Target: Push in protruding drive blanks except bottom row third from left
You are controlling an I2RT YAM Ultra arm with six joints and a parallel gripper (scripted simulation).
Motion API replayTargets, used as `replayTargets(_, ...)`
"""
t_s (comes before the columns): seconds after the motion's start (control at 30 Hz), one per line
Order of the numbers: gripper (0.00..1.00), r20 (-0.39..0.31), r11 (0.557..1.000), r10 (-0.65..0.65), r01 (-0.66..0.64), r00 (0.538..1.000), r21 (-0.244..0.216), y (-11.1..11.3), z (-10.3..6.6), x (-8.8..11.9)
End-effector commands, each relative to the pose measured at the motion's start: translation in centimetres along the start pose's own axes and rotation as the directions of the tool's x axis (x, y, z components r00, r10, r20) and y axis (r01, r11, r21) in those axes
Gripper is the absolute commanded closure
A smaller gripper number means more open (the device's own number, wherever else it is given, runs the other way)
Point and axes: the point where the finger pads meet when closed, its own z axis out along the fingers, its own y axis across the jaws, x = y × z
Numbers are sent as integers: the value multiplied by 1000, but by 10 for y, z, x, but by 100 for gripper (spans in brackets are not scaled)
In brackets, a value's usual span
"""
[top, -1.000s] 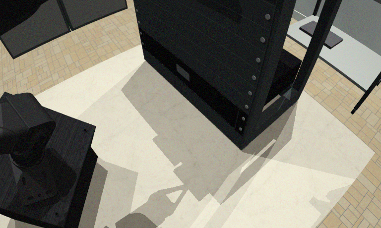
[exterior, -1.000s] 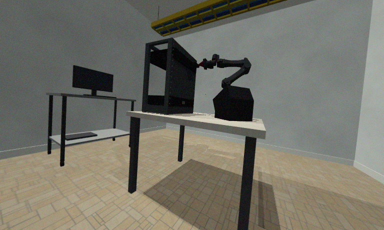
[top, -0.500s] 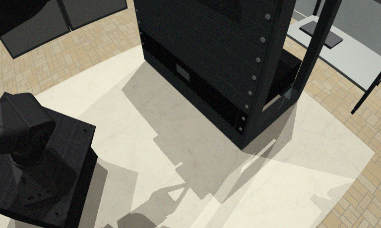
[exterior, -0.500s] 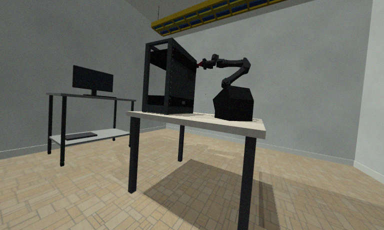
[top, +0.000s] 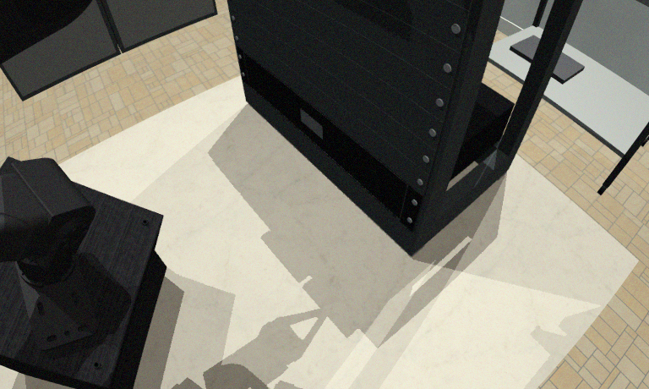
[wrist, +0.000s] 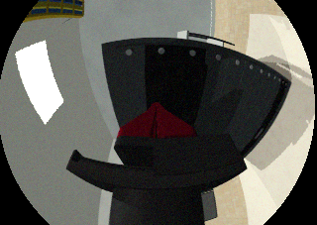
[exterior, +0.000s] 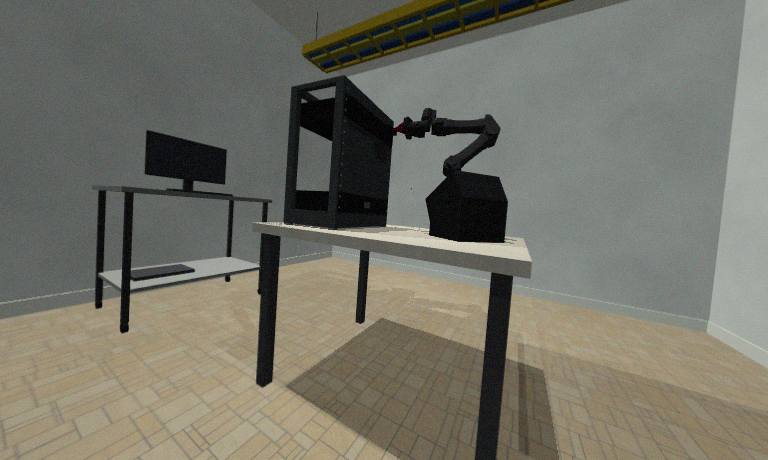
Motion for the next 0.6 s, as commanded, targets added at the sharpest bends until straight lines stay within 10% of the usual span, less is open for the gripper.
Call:
replayTargets(0.0,100,-16,1000,-11,11,1000,-27,11,11,2)
replayTargets(0.57,100,-27,1000,-14,14,1000,-5,6,16,5)
